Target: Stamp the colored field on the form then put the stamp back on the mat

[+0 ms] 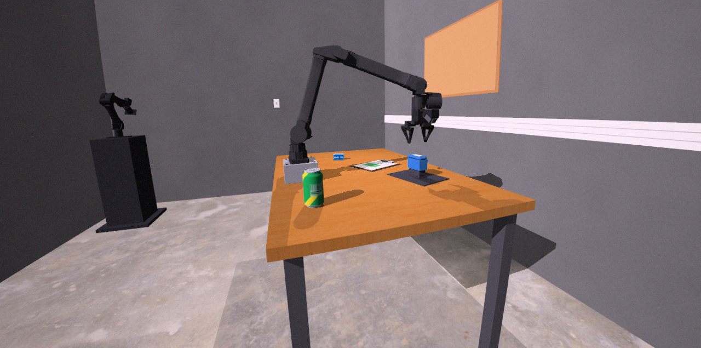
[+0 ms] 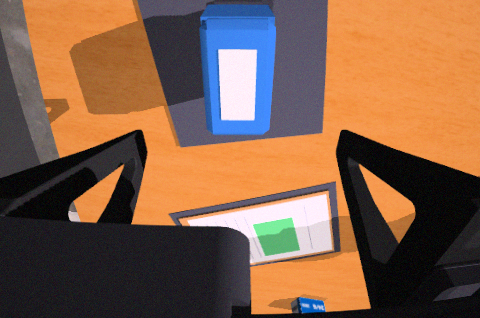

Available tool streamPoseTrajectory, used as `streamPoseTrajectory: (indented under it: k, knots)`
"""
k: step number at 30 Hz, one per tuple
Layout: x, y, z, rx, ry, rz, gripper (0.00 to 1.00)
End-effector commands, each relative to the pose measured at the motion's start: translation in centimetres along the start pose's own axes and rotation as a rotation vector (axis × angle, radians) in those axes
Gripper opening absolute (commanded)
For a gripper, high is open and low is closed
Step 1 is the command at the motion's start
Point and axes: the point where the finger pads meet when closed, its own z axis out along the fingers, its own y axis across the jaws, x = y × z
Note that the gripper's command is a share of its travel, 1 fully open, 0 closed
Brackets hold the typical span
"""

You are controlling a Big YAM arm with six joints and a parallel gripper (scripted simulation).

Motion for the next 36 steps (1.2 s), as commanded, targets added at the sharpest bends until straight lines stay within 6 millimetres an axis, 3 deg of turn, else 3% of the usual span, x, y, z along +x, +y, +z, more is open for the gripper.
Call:
streamPoseTrajectory:
  k: [1,2,5,7,10,12,14,15,16,18,19,22,24,30,31,34,36]
  knots:
    - [-1.0,1.9,-2.3,-0.065,-0.033,0.009,1.00]
    - [-1.0,1.8,-4.1,-0.073,-0.037,0.009,1.00]
    - [-0.8,1.7,-6.8,-0.074,-0.037,0.008,1.00]
    - [-0.8,1.7,-6.8,-0.074,-0.037,0.008,1.00]
    - [-0.6,1.6,-8.8,-0.075,-0.037,0.006,1.00]
    - [-0.6,1.6,-8.9,-0.075,-0.037,0.006,1.00]
    - [-0.7,1.7,-6.5,-0.036,-0.017,0.005,1.00]
    - [-0.6,1.8,-6.5,-0.036,-0.017,0.000,1.00]
    - [0.8,0.2,-4.3,0.017,0.009,-0.028,1.00]
    - [1.6,0.4,-4.3,0.017,0.009,-0.073,1.00]
    - [2.3,0.6,-5.8,-0.008,-0.003,-0.117,1.00]
    - [6.1,2.0,-6.6,-0.043,-0.023,-0.340,1.00]
    - [6.1,2.0,-6.6,-0.043,-0.023,-0.340,1.00]
    - [19.2,2.7,-6.5,-0.011,-0.011,-0.729,1.00]
    - [19.2,2.7,-6.5,-0.012,-0.012,-0.788,1.00]
    - [25.5,1.8,-6.4,-0.002,-0.011,-0.992,1.00]
    - [28.7,1.0,-6.3,0.002,-0.011,-1.131,1.00]
